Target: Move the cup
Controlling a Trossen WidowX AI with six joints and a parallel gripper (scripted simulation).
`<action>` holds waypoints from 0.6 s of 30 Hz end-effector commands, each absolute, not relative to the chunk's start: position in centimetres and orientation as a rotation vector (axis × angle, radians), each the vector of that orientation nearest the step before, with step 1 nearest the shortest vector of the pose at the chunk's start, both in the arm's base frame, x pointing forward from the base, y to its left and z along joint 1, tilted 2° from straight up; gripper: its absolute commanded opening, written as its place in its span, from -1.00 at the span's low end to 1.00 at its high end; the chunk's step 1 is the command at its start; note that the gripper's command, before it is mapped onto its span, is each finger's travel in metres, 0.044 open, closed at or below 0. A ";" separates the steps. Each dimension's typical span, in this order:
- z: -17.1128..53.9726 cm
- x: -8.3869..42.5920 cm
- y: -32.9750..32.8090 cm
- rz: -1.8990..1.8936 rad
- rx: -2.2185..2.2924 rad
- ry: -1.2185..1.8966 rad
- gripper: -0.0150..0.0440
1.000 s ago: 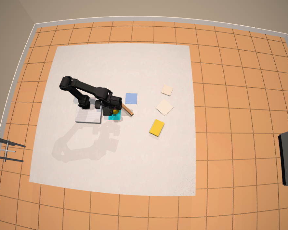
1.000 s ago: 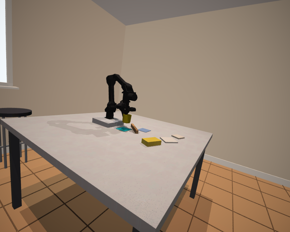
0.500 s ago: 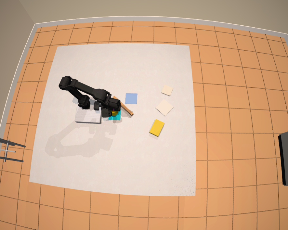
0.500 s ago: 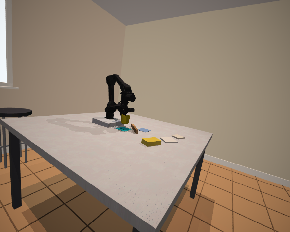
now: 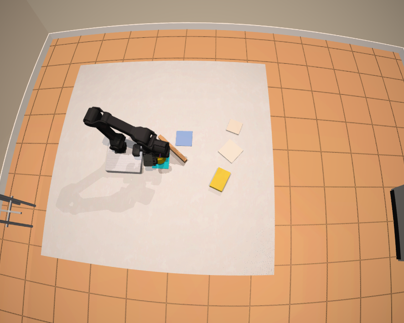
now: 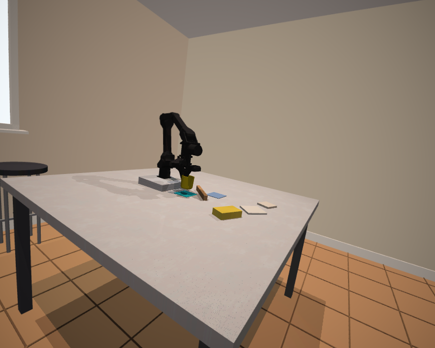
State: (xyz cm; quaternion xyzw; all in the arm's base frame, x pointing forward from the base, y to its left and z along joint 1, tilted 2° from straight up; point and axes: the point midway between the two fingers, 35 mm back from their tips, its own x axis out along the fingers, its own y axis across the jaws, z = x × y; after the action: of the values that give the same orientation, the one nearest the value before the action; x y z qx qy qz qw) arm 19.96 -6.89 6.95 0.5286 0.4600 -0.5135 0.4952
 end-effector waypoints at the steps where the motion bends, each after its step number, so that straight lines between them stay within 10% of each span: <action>1: 6.4 19.9 -6.8 -1.239 1.280 1.124 -0.49; 18: 4.3 19.7 -6.9 -1.239 1.280 1.125 -0.49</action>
State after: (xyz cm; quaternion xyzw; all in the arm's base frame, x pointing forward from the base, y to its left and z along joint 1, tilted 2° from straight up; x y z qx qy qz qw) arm 19.84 -7.00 4.68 0.5286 0.4601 -0.5135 0.4952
